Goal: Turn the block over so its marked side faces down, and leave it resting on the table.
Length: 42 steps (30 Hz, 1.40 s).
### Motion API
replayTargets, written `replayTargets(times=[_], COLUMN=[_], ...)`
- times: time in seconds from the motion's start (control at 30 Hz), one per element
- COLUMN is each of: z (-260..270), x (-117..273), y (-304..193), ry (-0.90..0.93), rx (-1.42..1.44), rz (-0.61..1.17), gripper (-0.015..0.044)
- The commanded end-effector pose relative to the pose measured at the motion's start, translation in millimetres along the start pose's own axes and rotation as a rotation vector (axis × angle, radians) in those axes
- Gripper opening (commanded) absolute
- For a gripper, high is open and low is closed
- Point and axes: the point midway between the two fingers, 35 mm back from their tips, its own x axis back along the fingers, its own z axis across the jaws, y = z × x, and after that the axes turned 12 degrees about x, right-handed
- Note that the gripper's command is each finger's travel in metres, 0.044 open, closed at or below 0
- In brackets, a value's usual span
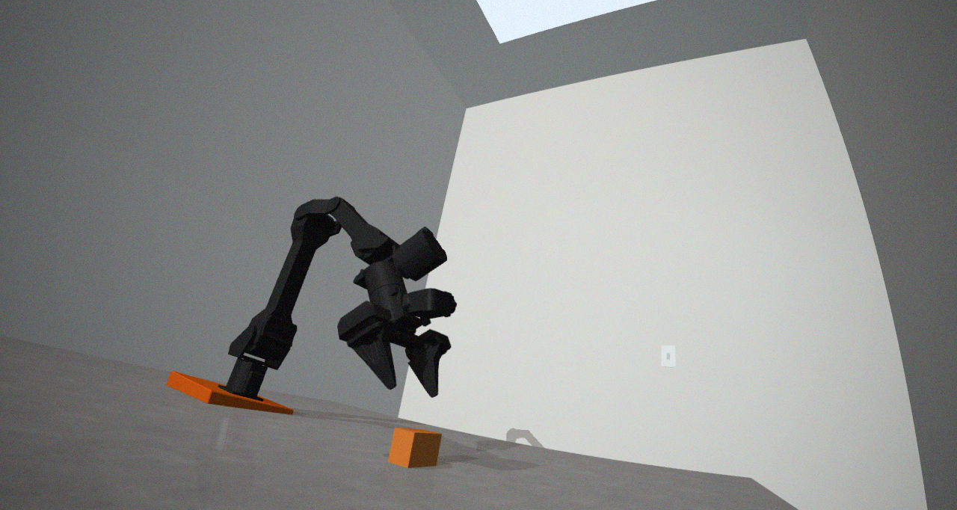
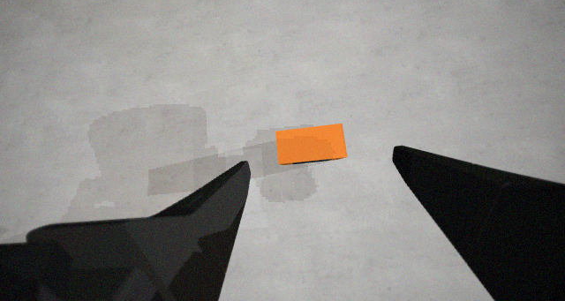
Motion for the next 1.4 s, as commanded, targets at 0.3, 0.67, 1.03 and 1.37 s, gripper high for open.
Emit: replayTargets(times=[0.3, 0.67, 1.03, 1.37], z=[-7, -9, -2, -1], x=[-2, 5, -27, -43], y=[34, 46, 25, 14], ry=[0.068, 0.121, 0.121, 0.121], rx=[0.006, 0.008, 0.008, 0.008], rz=[0.320, 0.559, 0.559, 0.559], gripper=[0.0440, 0.0440, 0.0440, 0.0440])
